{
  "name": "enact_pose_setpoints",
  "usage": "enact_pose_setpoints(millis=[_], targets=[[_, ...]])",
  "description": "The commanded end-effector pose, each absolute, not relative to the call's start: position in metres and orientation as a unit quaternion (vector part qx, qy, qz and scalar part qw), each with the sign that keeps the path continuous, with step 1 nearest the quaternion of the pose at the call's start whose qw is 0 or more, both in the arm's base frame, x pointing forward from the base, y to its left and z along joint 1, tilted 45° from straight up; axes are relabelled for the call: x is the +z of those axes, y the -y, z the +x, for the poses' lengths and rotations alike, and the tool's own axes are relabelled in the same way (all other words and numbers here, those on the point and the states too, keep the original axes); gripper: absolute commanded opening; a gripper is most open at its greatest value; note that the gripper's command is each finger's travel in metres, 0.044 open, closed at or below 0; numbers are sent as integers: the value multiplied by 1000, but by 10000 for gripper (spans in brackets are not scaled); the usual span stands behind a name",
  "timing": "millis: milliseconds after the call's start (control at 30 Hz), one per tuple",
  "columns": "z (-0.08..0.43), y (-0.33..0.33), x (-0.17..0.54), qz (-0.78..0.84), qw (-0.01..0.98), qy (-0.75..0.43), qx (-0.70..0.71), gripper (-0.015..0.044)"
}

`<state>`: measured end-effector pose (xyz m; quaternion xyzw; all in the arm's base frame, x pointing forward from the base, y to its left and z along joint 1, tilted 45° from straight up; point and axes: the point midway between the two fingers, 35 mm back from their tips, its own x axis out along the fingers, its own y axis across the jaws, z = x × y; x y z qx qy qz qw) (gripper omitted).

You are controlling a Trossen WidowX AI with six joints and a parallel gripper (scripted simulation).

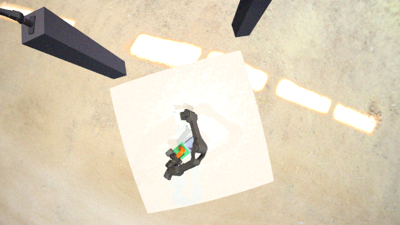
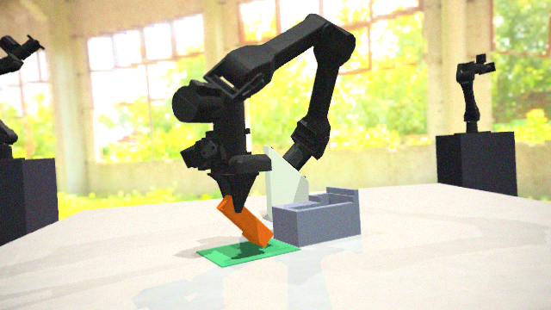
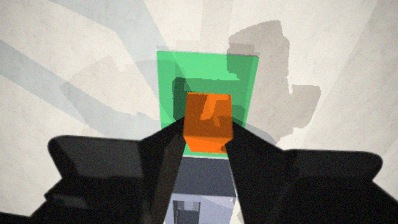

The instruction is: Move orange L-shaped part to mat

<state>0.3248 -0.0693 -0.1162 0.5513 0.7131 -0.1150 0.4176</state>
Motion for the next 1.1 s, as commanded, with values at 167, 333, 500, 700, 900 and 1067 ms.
enact_pose_setpoints(millis=[167,333,500,700,900,1067], targets=[[325,69,-116,551,418,-713,-115,79],[325,69,-116,551,418,-713,-115,210],[328,89,-98,552,417,-713,-116,341],[328,130,-54,553,416,-713,-117,400],[329,129,-60,558,417,-707,-120,400],[329,129,-60,558,417,-707,-120,400]])
